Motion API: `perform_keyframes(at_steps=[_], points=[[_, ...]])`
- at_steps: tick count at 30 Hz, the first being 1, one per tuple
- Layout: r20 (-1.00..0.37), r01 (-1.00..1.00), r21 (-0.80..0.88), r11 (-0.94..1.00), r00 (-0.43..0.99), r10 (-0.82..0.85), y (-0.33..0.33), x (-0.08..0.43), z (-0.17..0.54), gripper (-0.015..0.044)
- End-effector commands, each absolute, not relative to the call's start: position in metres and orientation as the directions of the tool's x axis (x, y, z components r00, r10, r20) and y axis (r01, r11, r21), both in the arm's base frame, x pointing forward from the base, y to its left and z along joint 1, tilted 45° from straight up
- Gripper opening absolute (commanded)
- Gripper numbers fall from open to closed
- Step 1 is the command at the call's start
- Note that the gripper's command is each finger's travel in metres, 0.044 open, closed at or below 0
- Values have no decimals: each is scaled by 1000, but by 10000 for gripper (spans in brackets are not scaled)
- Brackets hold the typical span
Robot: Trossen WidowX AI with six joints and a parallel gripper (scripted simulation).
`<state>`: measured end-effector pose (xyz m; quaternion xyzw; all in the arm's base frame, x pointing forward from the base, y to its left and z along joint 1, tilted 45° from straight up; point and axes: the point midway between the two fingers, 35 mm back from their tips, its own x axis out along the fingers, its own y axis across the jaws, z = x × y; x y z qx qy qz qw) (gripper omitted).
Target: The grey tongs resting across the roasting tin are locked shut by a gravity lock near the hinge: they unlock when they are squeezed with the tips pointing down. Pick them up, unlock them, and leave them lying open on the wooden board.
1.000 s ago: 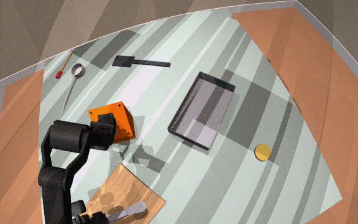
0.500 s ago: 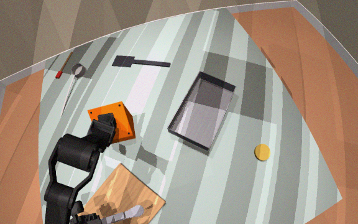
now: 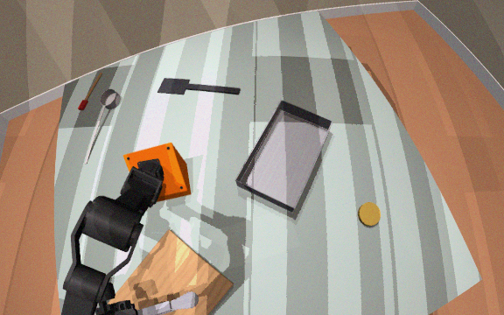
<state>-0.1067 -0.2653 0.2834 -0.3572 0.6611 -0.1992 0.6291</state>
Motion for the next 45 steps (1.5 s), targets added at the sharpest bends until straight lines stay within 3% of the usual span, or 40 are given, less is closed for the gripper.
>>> perform_keyframes(at_steps=[1, 24, 45], points=[[-686, -227, -716, 660, 51, -726, -267, -106, 283, -150], [-685, -227, -716, 660, 52, -726, -290, -105, 262, -150], [-687, -231, -715, 660, 57, -724, -289, -104, 262, 401]])
